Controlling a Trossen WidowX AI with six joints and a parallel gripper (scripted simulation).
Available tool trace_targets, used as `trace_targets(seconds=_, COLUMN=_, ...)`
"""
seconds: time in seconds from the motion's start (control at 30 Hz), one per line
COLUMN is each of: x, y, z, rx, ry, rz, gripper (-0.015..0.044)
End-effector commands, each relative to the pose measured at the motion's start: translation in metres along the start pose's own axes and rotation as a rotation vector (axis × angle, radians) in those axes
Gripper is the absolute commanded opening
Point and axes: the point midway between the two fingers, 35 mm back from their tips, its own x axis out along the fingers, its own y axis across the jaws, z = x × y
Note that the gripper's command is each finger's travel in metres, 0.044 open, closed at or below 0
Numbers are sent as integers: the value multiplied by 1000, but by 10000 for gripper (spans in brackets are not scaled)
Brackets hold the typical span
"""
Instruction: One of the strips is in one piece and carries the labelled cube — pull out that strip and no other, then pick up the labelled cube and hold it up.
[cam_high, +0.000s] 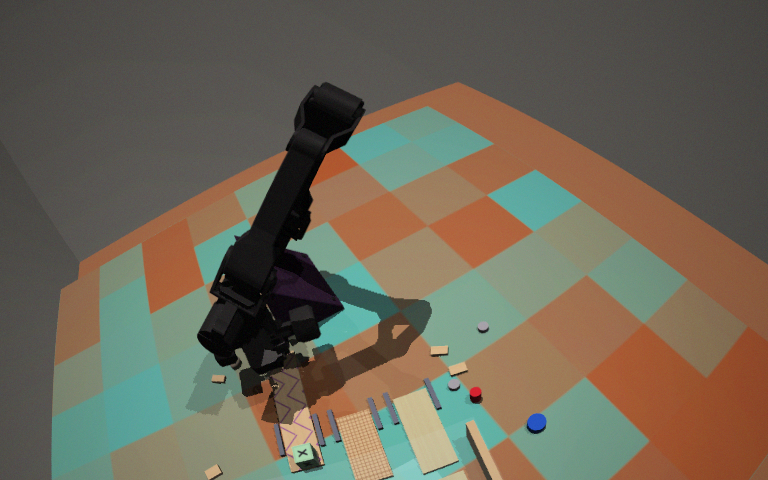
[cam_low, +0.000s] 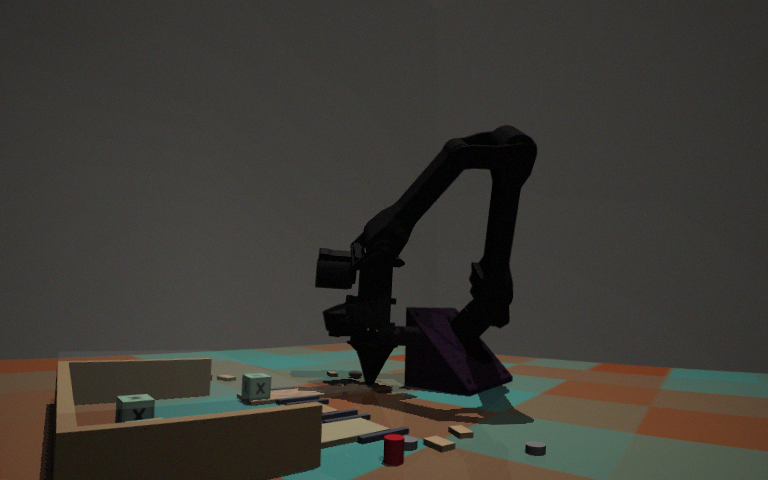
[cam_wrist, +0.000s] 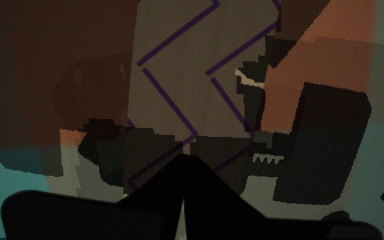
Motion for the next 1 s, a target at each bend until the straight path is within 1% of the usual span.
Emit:
trace_targets(seconds=0.0, x=4, y=1, z=-9, rx=7, ry=29, rz=-1, gripper=0)
trace_targets(seconds=0.47, x=4, y=1, z=-9, rx=7, ry=29, rz=-1, gripper=0)
trace_targets(seconds=0.5, x=-2, y=0, z=0, rx=1, ry=2, rz=-1, gripper=0)
trace_targets(seconds=0.63, x=-40, y=-1, z=2, rx=7, ry=27, rz=-4, gripper=0)
trace_targets(seconds=0.77, x=-42, y=0, z=2, rx=7, ry=29, rz=-4, gripper=0)
trace_targets(seconds=0.97, x=-42, y=0, z=28, rx=17, ry=27, rz=-3, gripper=157)
